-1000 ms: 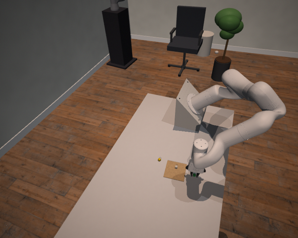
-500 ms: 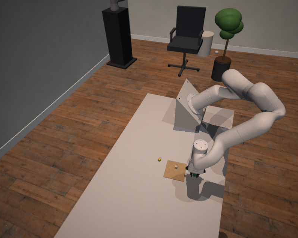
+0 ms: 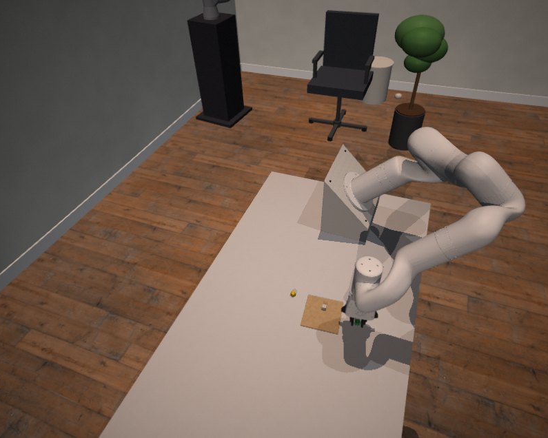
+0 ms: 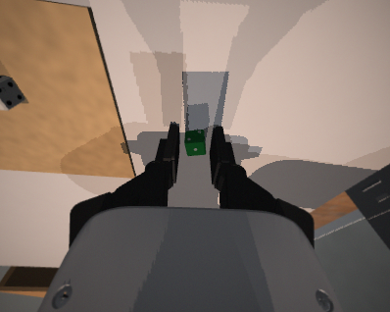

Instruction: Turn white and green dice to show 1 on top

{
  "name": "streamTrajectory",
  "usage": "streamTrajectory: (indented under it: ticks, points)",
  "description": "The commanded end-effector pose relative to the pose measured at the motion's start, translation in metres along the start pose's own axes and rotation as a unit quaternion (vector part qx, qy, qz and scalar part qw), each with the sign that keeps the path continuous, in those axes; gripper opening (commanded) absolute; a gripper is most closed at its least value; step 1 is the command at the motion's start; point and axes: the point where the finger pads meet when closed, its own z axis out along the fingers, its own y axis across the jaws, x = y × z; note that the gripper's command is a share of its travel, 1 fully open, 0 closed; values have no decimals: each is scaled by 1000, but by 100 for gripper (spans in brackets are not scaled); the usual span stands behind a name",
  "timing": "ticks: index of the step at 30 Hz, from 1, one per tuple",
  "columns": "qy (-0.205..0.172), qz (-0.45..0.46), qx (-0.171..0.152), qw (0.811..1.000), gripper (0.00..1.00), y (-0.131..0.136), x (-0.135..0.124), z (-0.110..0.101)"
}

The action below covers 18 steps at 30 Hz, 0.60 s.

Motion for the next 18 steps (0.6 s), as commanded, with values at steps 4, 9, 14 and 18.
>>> streamTrajectory:
  ticks: [4,9,14,18]
  points:
    - [-1,0,0,1000,31,0,-1,-1]
    - [-1,0,0,1000,31,0,-1,-1]
    - [-1,0,0,1000,31,0,-1,-1]
    - [-1,0,0,1000,11,0,-1,-1]
